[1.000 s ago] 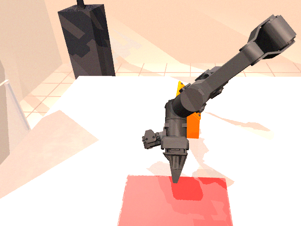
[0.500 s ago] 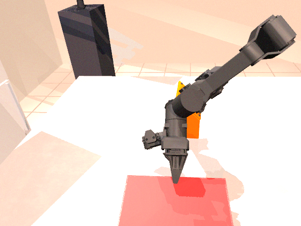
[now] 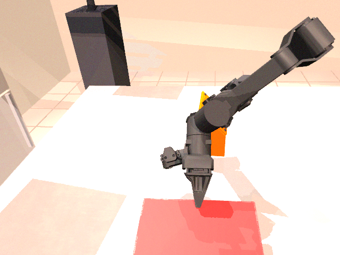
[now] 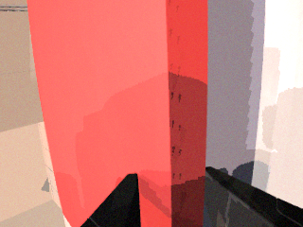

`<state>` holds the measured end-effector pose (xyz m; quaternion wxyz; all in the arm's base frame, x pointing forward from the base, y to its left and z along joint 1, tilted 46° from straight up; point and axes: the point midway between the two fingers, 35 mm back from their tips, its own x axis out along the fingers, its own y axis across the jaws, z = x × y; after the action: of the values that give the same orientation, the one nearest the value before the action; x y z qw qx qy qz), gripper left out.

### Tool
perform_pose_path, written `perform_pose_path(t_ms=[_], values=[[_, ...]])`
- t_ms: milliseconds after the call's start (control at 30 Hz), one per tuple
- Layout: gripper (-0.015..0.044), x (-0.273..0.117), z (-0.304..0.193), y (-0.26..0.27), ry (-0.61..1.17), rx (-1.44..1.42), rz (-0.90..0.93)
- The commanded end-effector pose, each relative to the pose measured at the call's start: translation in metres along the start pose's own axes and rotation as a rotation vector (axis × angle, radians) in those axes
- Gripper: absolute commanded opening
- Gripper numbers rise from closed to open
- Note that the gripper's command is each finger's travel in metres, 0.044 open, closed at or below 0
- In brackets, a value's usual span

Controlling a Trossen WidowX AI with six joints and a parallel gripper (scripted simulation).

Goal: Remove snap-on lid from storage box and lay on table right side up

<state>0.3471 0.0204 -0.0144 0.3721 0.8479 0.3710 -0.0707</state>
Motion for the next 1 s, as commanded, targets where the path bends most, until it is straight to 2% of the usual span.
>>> perform_pose_path(t_ms=[0, 967], values=[[0.0, 0.001, 0.0004, 0.0006, -0.001, 0.005, -0.001], [0.0, 0.0029, 0.0003, 0.0022, -0.001, 0.005, -0.001]])
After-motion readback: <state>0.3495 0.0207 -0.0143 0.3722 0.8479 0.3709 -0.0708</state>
